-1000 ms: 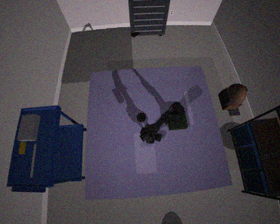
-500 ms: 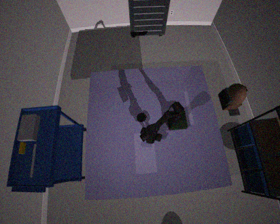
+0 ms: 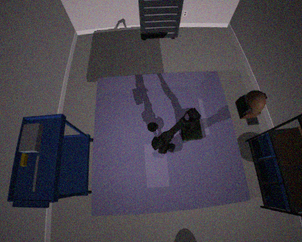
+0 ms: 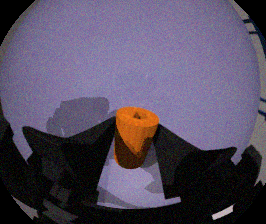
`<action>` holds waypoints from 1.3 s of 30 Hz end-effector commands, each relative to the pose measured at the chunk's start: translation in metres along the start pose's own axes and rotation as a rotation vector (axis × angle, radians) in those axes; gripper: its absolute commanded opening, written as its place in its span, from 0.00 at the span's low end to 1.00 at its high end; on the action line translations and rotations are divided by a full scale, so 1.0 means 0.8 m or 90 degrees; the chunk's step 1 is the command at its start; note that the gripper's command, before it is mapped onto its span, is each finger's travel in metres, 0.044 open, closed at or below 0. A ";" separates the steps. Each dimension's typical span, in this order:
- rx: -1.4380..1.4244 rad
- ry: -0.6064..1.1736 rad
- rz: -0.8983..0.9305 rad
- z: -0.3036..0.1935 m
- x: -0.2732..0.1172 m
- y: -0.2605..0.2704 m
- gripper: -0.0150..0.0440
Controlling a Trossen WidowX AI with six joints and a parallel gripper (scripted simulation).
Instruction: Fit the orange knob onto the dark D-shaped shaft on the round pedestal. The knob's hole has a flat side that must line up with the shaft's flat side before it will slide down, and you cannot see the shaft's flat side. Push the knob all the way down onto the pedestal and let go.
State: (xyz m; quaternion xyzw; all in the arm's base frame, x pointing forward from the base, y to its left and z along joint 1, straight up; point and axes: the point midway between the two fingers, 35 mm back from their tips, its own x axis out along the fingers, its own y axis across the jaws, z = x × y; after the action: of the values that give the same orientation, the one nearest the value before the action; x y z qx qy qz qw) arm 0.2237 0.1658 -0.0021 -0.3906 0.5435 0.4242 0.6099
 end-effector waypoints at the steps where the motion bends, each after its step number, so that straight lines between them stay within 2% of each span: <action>1: -0.001 -0.044 0.001 -0.005 -0.004 0.000 0.56; 39: 0.000 -0.415 0.002 -0.049 -0.022 -0.001 0.56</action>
State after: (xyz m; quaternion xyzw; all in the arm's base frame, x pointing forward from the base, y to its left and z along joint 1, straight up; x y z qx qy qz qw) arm 0.2123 0.1303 0.0111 -0.2437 0.3386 0.5221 0.7439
